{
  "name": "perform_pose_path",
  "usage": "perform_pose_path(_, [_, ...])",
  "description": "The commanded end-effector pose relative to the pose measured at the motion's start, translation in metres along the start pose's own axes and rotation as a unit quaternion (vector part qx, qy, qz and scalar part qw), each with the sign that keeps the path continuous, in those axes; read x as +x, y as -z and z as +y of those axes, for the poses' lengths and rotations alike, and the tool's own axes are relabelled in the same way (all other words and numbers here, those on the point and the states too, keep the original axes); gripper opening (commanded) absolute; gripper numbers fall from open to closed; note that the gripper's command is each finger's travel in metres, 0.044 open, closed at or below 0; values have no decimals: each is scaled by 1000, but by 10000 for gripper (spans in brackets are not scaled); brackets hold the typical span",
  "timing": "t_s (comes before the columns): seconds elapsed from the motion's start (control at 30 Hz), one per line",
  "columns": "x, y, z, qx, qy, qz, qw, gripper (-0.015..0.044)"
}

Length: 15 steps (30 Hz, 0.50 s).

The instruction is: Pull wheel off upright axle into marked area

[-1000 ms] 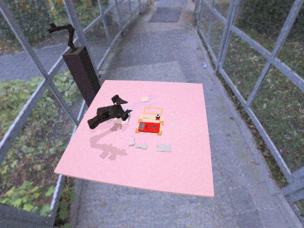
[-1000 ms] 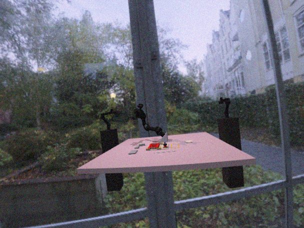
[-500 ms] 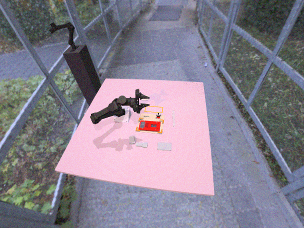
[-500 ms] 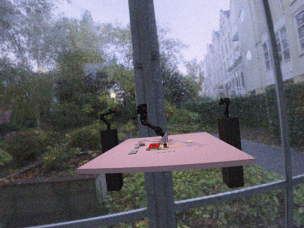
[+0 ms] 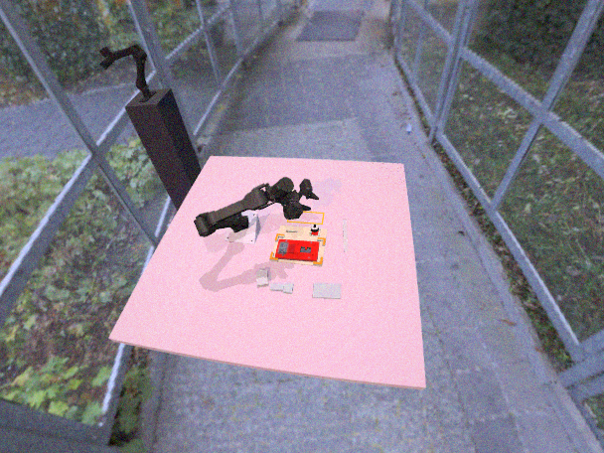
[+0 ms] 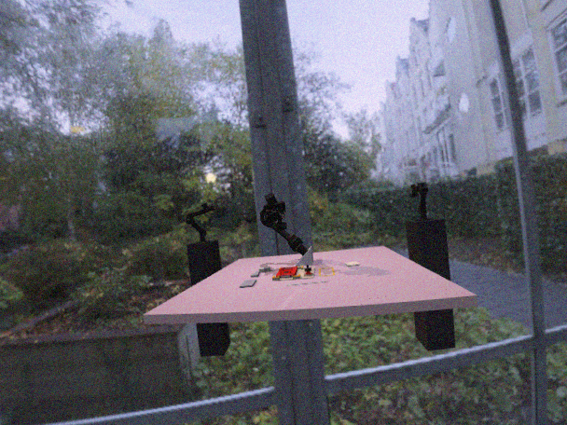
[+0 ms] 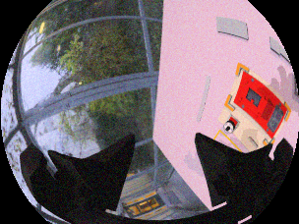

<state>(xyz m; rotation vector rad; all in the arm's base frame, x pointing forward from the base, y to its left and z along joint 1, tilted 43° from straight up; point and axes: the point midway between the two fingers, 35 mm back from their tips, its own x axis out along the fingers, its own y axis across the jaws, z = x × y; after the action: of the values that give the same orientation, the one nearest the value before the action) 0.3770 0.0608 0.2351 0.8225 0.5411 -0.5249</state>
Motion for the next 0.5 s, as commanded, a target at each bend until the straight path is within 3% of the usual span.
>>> perform_pose_path(0.0, [26,13,-14,28,70,7,997,300])
perform_pose_path(0.47, [97,58,-78,100,299,-23,949,300])
